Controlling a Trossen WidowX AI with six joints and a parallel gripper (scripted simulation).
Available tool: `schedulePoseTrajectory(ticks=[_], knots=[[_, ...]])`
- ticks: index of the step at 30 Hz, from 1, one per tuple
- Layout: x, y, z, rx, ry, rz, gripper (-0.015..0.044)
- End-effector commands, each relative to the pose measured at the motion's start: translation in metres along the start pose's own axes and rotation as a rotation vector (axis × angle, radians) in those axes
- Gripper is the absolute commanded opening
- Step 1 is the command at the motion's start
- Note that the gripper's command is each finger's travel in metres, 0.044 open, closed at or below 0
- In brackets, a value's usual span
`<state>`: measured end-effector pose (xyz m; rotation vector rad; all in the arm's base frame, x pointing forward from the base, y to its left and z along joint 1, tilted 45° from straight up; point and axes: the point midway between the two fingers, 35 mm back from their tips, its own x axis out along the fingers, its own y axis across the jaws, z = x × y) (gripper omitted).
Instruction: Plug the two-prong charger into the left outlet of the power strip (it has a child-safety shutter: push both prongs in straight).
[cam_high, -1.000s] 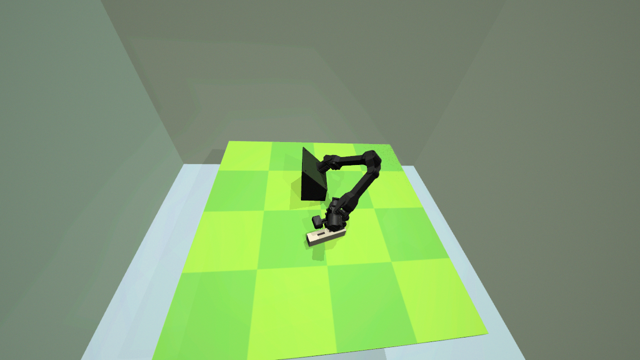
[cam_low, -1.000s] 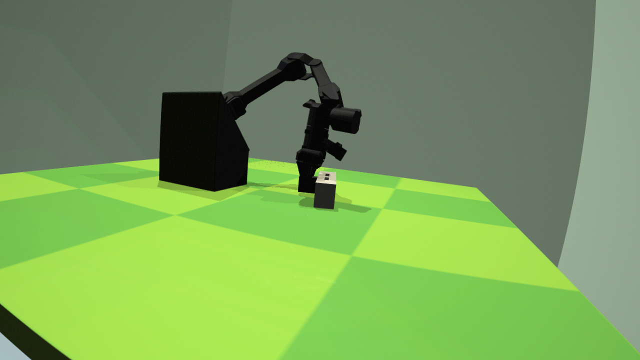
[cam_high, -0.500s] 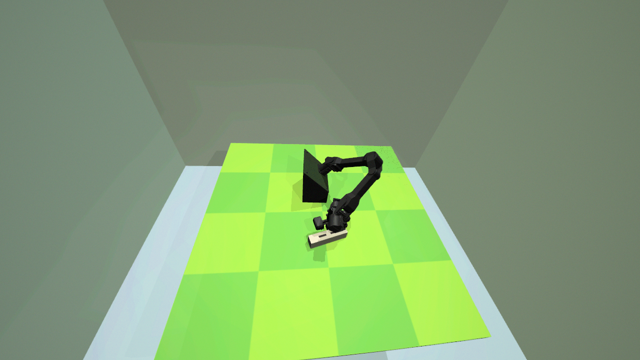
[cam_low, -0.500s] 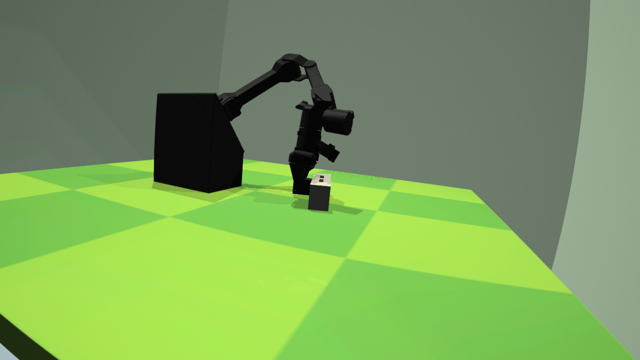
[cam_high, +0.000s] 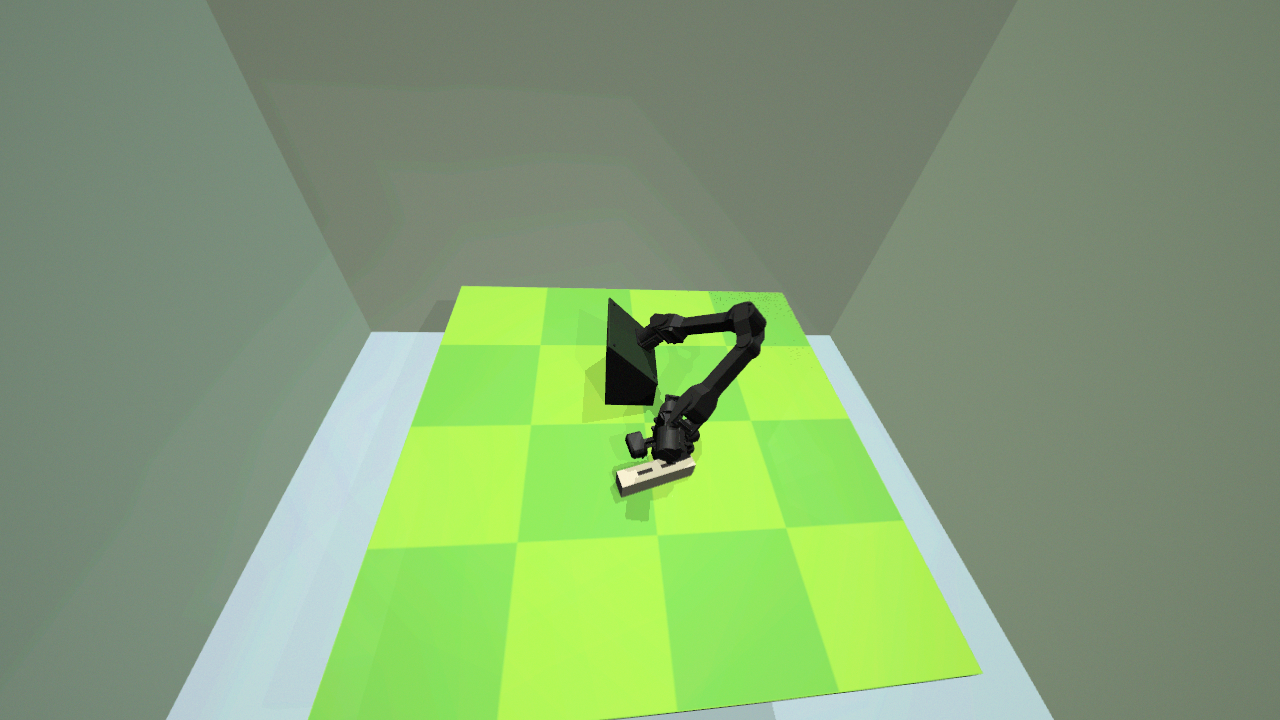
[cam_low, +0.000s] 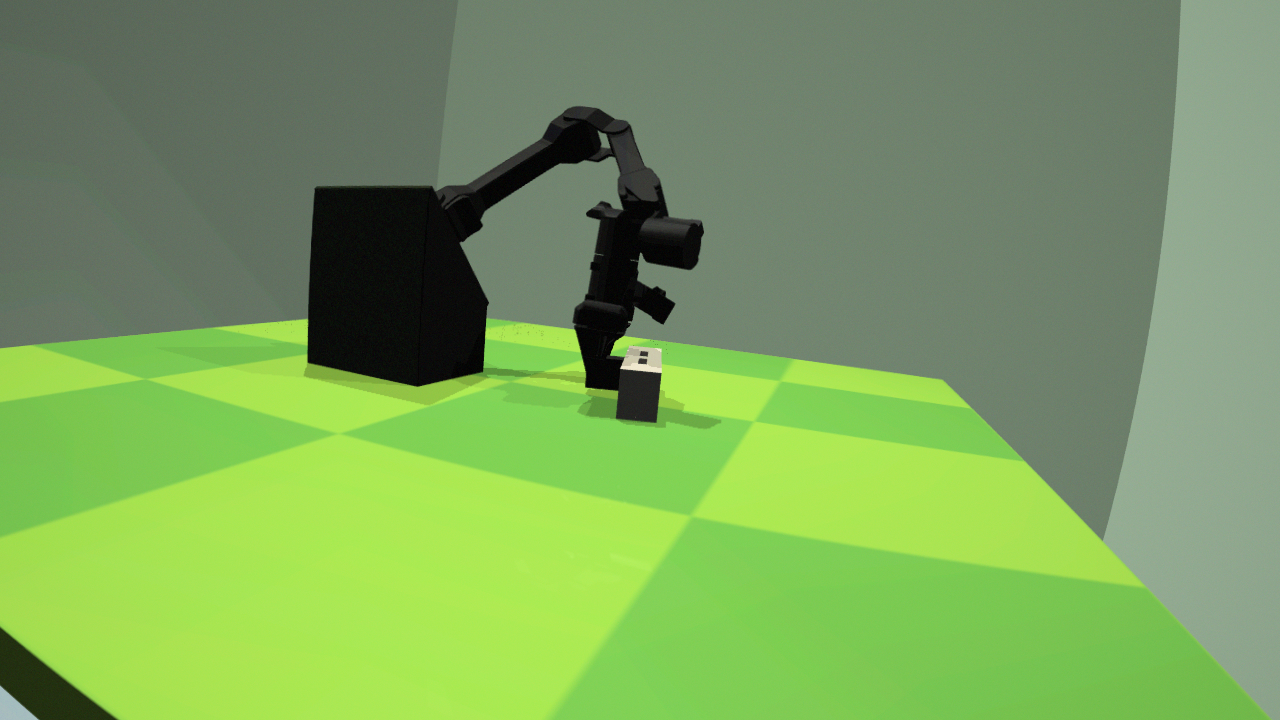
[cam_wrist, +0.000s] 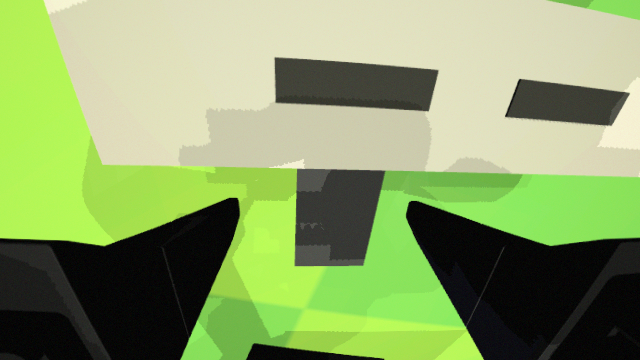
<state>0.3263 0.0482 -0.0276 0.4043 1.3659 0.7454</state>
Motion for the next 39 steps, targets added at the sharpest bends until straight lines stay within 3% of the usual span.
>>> schedulePoseTrajectory(ticks=[1, 39], knots=[[0.0, 0.0, -0.004, -0.004, -0.003, 0.005, 0.044], [0.004, -0.001, -0.049, -0.002, -0.002, 0.005, 0.044]])
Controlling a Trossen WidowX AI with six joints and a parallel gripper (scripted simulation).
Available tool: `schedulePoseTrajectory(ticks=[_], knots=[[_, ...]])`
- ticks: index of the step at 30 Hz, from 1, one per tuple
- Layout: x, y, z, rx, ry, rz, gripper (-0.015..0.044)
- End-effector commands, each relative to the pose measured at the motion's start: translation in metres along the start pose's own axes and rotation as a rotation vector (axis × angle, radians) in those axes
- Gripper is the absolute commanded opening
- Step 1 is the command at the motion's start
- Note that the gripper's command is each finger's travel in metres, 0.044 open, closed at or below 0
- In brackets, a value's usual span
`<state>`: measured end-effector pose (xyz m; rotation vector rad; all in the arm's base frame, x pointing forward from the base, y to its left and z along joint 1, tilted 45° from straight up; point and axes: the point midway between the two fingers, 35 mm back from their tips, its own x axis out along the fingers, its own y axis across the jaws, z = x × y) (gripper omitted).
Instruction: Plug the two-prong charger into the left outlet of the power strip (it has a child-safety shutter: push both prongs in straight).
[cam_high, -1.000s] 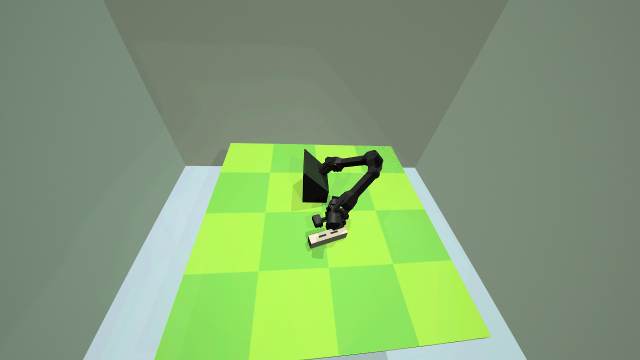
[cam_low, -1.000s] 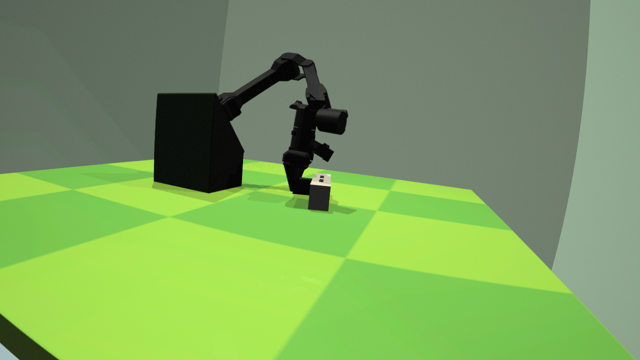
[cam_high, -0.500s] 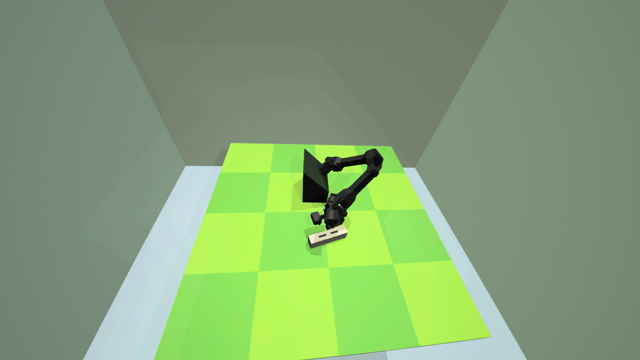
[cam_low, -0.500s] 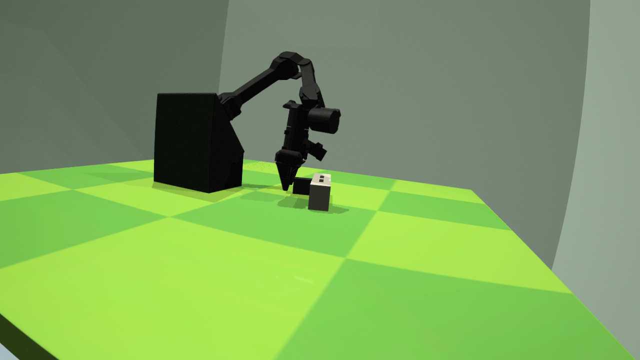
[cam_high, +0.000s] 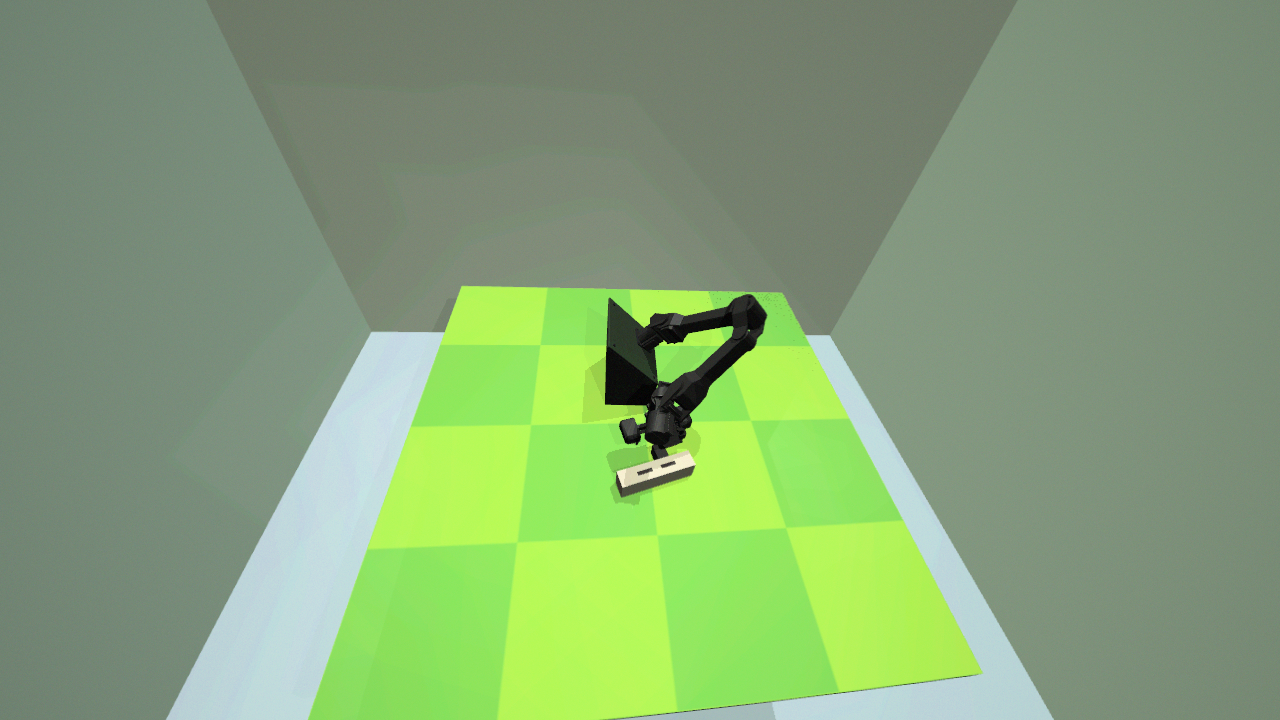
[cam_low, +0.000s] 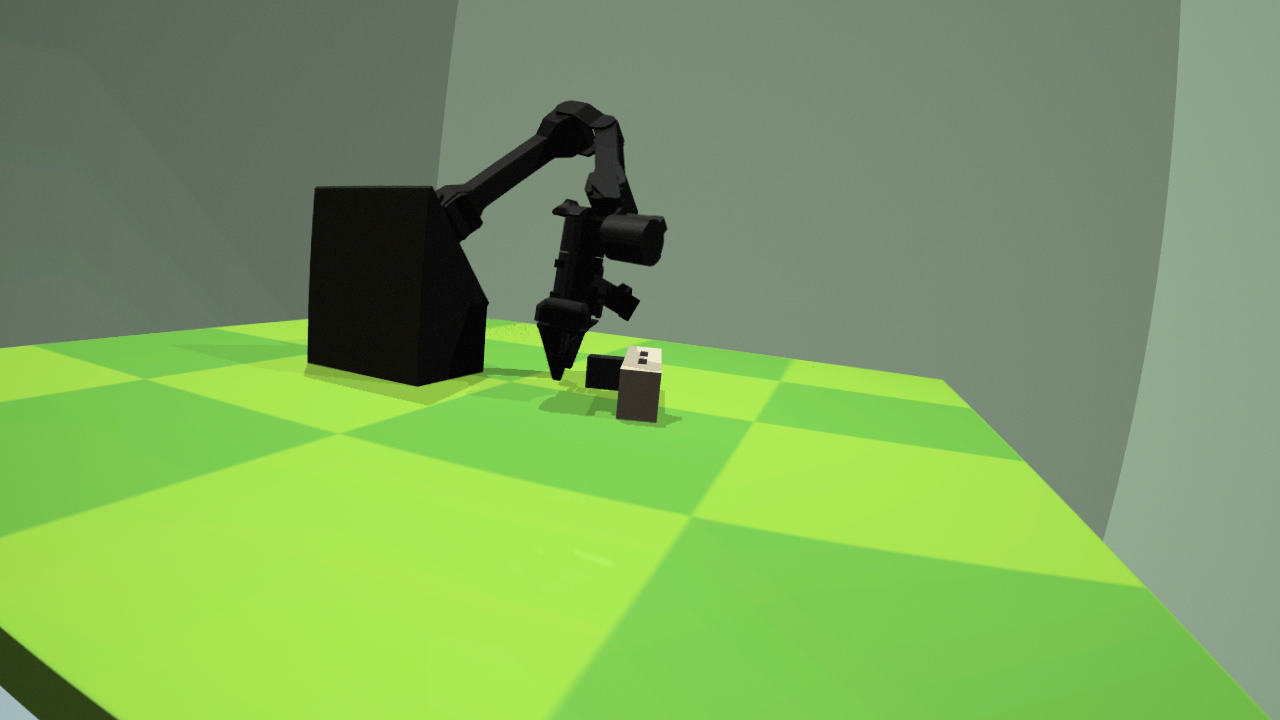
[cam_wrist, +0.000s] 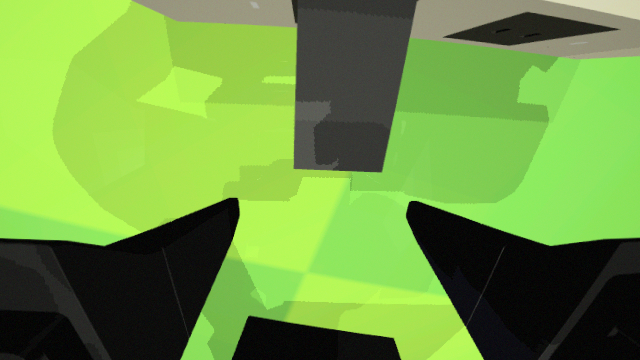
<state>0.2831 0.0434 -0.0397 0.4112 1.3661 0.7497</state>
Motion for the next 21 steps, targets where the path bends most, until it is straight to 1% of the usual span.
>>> schedulePoseTrajectory(ticks=[1, 7, 8, 10, 14, 16, 18, 21], knots=[[0.0, 0.0, -0.005, -0.005, -0.002, -0.003, 0.044], [0.001, 0.0, -0.013, -0.005, -0.002, -0.002, 0.044], [-0.001, 0.0, -0.008, 0.002, -0.014, 0.001, 0.044], [-0.012, -0.002, -0.003, 0.012, -0.12, -0.001, 0.044], [-0.052, -0.005, 0.005, 0.016, -0.437, -0.003, 0.044], [-0.071, -0.003, 0.004, 0.004, -0.567, -0.004, 0.044], [-0.078, -0.001, 0.003, -0.005, -0.611, -0.002, 0.044], [-0.078, -0.001, 0.003, -0.005, -0.611, -0.002, 0.044]])
